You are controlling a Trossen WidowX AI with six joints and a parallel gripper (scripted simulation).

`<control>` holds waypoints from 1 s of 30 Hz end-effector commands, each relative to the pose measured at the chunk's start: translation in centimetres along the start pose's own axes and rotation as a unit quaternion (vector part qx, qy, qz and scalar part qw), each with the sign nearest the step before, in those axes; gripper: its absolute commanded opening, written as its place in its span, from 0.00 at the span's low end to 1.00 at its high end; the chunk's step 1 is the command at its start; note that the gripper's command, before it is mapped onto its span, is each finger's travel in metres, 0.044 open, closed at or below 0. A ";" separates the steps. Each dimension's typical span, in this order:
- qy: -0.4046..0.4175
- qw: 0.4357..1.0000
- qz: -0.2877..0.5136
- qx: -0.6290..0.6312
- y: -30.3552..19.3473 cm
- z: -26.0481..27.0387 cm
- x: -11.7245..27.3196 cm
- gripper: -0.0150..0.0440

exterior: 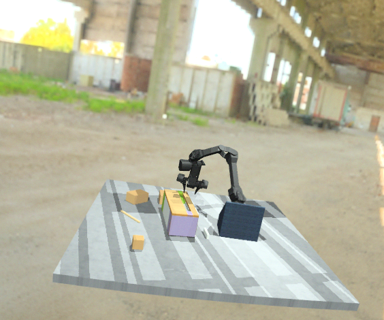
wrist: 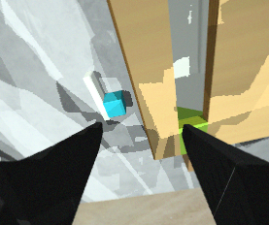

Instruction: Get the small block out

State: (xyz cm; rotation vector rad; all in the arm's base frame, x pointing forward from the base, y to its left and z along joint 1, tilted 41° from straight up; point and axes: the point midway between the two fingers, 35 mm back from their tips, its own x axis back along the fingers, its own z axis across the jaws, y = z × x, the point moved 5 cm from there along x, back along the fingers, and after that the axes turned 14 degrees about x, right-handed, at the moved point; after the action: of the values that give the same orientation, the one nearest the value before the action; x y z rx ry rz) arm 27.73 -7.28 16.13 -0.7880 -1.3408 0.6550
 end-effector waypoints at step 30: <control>0.101 0.117 -0.124 -0.980 -5.5 4.1 -0.7 0.74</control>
State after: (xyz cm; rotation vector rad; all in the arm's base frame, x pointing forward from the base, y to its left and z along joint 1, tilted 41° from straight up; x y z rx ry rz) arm 24.99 -9.73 19.19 -2.0027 -1.6789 -1.1734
